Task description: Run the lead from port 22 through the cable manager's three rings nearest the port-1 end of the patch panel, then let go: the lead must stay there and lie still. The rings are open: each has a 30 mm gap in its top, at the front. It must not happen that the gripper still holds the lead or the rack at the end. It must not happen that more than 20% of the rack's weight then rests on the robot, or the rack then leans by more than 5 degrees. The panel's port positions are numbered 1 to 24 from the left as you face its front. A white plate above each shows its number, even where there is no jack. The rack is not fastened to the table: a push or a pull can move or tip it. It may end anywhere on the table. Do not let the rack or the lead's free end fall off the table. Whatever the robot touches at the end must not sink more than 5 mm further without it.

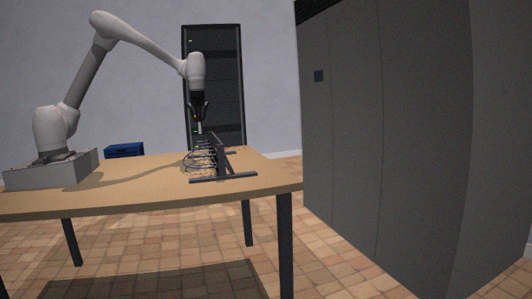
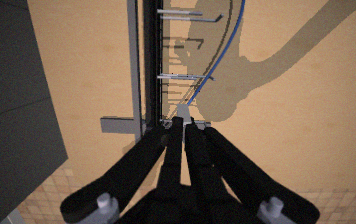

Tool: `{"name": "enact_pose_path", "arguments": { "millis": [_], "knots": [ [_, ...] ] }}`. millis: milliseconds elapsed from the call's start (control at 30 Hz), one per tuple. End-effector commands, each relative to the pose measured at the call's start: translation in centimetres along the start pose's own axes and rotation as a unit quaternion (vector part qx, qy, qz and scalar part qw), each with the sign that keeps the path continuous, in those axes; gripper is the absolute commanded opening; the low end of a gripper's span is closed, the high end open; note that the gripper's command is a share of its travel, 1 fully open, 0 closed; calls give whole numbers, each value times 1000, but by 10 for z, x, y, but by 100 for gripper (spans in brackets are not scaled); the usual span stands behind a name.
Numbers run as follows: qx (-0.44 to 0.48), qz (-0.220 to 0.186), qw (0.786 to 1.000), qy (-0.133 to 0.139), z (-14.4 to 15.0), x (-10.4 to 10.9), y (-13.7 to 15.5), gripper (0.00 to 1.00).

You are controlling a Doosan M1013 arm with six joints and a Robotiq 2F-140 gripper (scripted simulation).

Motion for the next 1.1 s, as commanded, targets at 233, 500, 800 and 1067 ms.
{"name": "enact_pose_path", "arguments": {
  "millis": [233, 500, 800, 1067],
  "knots": [
    [0, 0, 1000, 0, 0, 0, 0, 0],
    [0, 0, 1000, 0, 0, 0, 0, 0],
    [24, 0, 1000, 0, 30, 2, -74, 0],
    [48, 0, 999, 0, 68, 2, -141, 0]
  ]
}}
Point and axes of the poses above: the point where the finger pads meet when closed, its own x axis back along the fingers, its own z axis across the jaws, y = z × x, the point moved 1 cm from there along x, back along the fingers, and after that the axes turned 3 degrees about x, right-handed, at the moved point
